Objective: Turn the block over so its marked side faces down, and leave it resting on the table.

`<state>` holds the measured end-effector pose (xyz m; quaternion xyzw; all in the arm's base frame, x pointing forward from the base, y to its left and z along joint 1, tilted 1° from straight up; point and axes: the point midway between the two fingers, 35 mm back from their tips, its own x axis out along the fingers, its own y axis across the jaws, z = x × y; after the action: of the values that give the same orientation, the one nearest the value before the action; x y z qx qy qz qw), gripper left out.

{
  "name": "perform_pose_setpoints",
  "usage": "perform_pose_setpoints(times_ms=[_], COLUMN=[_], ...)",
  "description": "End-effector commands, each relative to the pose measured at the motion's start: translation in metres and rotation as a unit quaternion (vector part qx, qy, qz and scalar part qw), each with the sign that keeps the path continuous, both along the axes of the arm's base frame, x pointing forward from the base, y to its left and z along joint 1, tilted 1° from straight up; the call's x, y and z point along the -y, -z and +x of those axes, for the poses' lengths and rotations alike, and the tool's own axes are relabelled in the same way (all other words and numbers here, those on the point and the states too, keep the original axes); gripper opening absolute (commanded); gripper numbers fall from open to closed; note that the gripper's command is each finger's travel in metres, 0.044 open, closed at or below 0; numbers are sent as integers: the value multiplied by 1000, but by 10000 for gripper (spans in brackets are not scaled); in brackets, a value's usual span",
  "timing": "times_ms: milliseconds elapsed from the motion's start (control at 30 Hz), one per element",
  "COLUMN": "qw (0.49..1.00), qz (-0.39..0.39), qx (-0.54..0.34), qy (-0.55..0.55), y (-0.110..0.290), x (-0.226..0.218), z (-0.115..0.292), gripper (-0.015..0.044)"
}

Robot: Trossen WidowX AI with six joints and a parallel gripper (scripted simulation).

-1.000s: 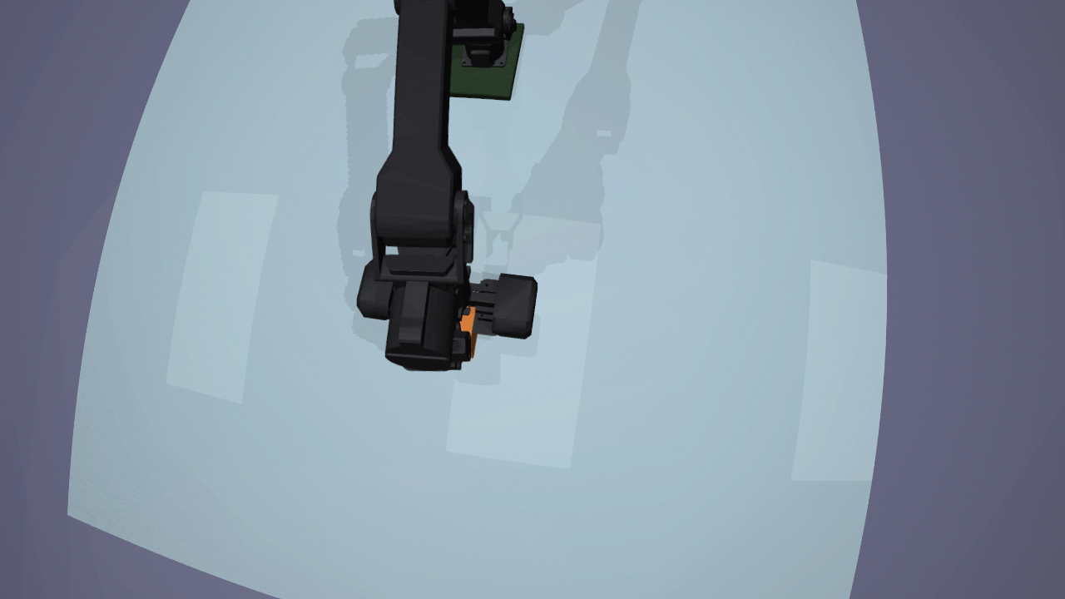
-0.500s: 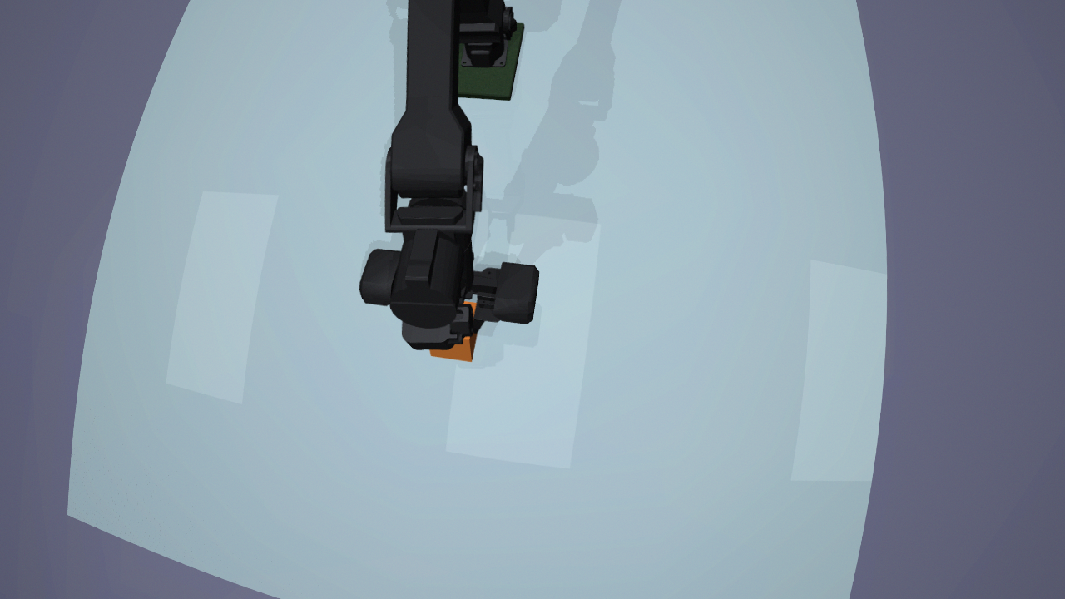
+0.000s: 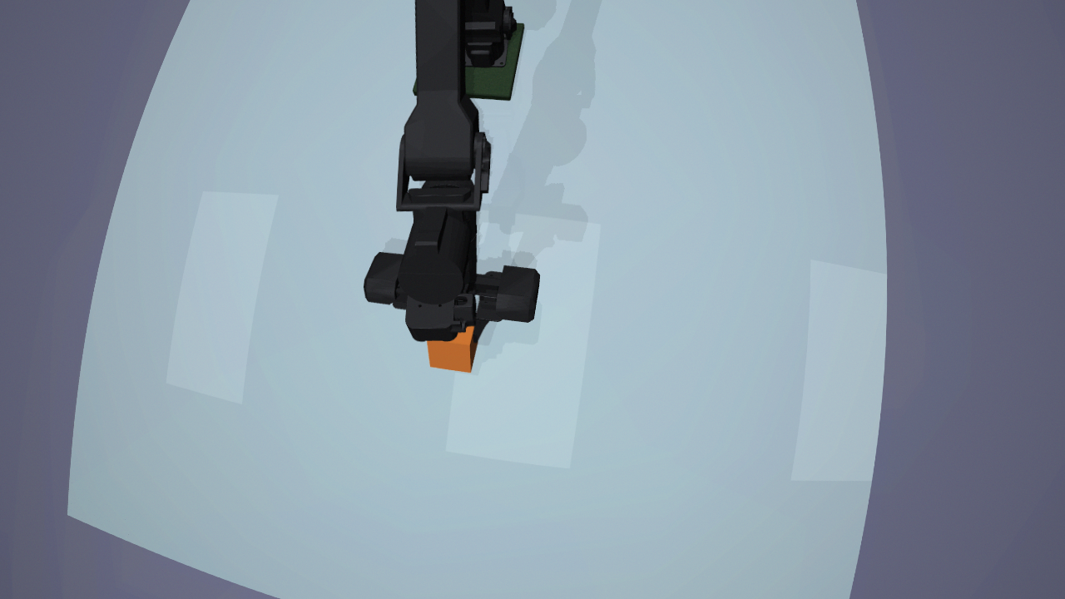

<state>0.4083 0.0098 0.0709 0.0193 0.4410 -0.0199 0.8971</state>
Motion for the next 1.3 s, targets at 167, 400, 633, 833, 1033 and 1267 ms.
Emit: perform_pose_setpoints(times_ms=[167, 400, 633, 833, 1033, 1267], qw=[998, 992, 984, 979, 976, 976], qz=[-5, -8, -10, -11, -11, -11], qx=[66, 122, 178, 206, 219, 219], qy=[2, 4, 6, 7, 7, 7], y=[12, 18, 19, 18, 15, 15], x=[0, 0, 0, 0, 0, 0], z=[5, 3, -4, -9, -9, -9], gripper=[0, 0, 0, 0, 0, 0])
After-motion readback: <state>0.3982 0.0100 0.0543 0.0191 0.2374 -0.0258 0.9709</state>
